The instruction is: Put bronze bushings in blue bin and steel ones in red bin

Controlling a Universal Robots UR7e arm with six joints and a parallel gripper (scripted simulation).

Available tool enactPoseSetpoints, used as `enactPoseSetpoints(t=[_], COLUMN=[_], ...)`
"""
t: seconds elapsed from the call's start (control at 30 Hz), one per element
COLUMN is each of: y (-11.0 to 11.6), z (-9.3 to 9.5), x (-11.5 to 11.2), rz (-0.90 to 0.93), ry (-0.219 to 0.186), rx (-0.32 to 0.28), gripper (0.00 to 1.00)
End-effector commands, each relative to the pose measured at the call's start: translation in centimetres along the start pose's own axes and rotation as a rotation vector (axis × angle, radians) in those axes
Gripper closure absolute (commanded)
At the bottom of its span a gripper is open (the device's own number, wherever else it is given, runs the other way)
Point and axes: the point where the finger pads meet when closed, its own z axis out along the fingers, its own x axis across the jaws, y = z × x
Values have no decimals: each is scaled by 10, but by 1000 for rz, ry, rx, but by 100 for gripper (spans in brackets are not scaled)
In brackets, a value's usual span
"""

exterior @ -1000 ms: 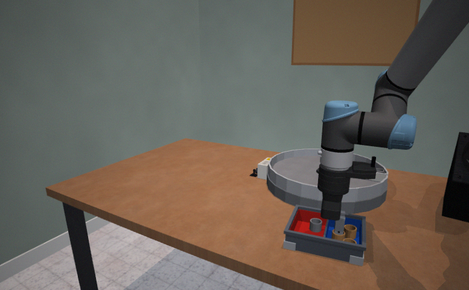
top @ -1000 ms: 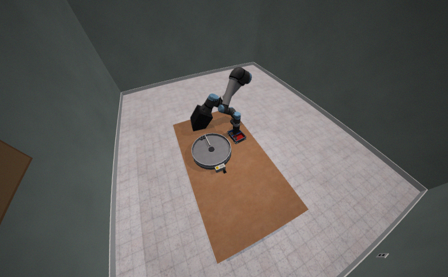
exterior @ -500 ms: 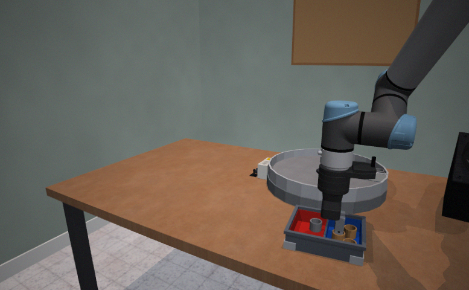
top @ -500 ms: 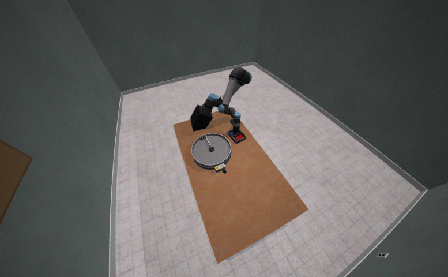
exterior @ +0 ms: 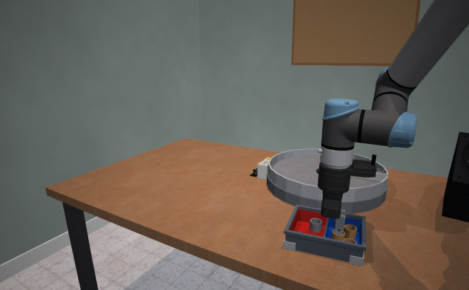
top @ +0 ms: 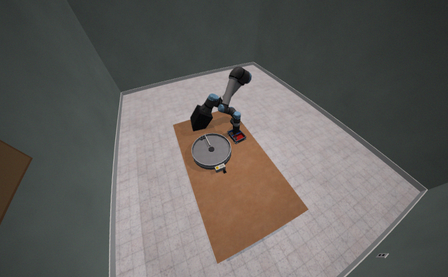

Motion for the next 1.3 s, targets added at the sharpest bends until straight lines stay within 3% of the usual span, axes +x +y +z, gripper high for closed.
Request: enactPoseSetpoints(t=[0.0,1.27], y=[0,0], z=[-1,-13], x=[0,0], rz=[0,0], ry=[0,0], rx=[-1,-1], gripper=[58,58])
